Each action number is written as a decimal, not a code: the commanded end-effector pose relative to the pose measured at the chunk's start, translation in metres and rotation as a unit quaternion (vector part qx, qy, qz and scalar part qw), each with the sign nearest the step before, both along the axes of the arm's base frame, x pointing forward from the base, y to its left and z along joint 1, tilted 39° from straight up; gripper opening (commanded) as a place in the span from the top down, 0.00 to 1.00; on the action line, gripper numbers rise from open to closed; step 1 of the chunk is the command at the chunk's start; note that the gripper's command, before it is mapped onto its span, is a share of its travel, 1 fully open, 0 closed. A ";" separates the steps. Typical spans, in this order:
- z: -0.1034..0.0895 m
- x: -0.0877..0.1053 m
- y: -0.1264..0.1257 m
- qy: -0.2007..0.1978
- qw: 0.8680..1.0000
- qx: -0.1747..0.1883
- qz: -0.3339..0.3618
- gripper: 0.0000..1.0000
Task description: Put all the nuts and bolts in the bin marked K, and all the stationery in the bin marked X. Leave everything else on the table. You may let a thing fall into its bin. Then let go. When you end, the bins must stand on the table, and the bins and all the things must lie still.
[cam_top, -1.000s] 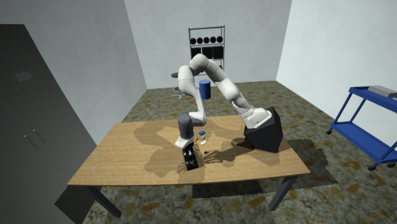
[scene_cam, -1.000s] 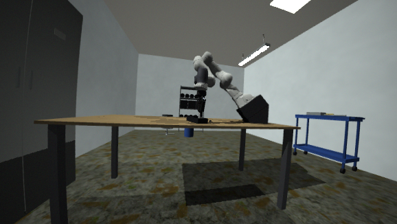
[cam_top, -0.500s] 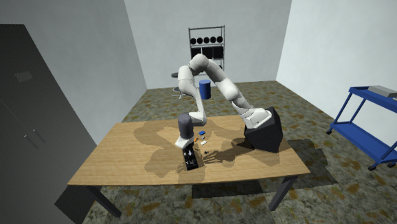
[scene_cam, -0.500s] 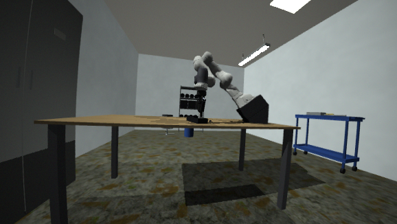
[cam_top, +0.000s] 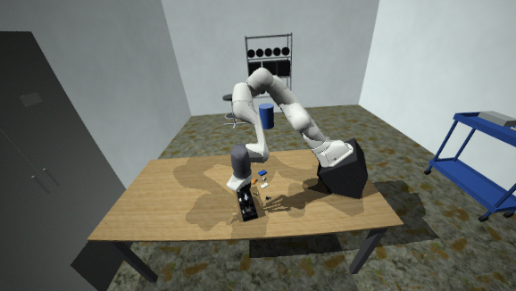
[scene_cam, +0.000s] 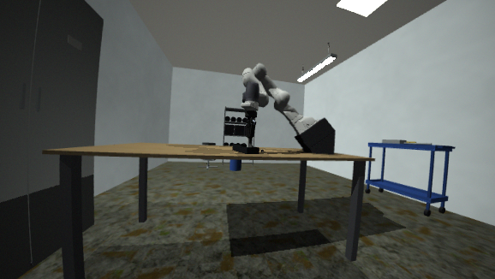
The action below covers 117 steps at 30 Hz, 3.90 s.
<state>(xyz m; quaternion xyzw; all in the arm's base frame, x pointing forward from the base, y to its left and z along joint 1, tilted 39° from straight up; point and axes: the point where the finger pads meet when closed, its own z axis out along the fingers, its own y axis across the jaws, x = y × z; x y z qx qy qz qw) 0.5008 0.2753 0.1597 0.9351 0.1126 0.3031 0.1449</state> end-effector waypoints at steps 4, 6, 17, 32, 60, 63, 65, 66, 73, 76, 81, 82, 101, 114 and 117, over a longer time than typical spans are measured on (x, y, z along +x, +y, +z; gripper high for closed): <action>0.006 -0.007 0.003 0.004 1.000 -0.003 0.006 0.95; 0.008 -0.009 0.004 0.004 1.000 -0.003 0.006 0.95; 0.029 -0.026 0.009 0.004 1.000 -0.003 0.006 0.95; 0.035 -0.030 0.011 0.004 1.000 -0.003 0.006 0.95; 0.121 -0.096 0.033 0.004 1.000 -0.003 0.006 0.95; 0.121 -0.096 0.033 0.004 1.000 -0.003 0.006 0.95; 0.121 -0.096 0.033 0.004 1.000 -0.003 0.006 0.95; 0.119 -0.096 0.025 0.009 0.999 -0.018 0.025 0.82; 0.105 -0.098 -0.032 0.025 0.994 -0.072 0.084 0.82; 0.099 -0.099 -0.056 0.029 0.991 -0.088 0.092 0.82; 0.093 -0.100 -0.080 0.036 0.987 -0.110 0.109 0.82; 0.091 -0.100 -0.088 0.038 0.986 -0.115 0.113 0.82; 0.057 -0.105 -0.226 0.065 0.965 -0.181 0.176 0.82; 0.046 -0.108 -0.279 0.088 0.953 -0.201 0.209 0.82; 0.046 -0.108 -0.278 0.090 0.947 -0.208 0.228 0.82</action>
